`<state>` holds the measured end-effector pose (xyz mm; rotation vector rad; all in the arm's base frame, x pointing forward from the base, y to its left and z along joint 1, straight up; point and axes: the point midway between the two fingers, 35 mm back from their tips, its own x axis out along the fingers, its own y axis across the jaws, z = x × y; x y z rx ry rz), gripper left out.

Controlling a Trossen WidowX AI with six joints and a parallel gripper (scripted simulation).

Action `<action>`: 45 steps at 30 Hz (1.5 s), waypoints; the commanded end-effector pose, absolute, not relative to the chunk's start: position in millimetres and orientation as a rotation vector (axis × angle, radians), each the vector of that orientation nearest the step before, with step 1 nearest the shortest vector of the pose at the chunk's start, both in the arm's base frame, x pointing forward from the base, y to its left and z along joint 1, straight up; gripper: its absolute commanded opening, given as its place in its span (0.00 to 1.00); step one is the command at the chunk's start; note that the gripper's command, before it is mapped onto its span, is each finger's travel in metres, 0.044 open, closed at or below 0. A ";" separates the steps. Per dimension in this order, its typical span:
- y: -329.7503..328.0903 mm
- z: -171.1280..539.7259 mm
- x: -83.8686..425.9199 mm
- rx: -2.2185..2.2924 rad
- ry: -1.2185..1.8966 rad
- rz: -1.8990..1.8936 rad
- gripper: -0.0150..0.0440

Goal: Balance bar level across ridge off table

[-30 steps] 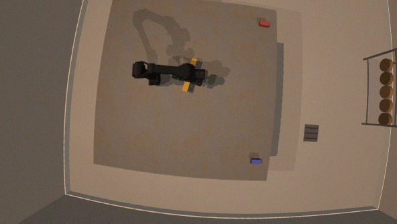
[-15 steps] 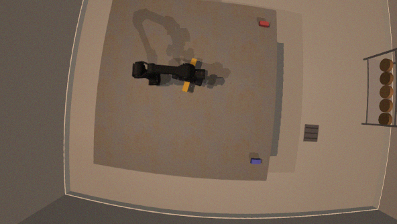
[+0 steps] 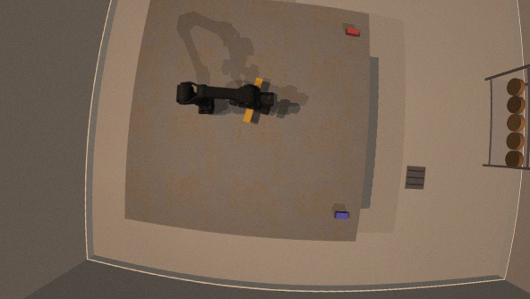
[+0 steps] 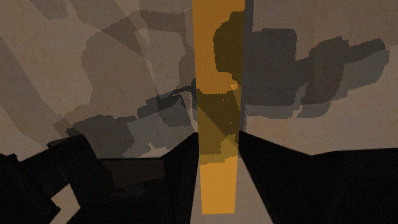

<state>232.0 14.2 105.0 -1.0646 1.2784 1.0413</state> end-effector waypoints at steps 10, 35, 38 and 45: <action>14.2 105.0 231.9 -1.065 1.279 1.041 0.54; 14.2 105.0 231.9 -1.065 1.279 1.041 0.57; 14.2 105.0 231.9 -1.065 1.279 1.041 0.57; 14.2 105.0 231.9 -1.065 1.279 1.041 0.57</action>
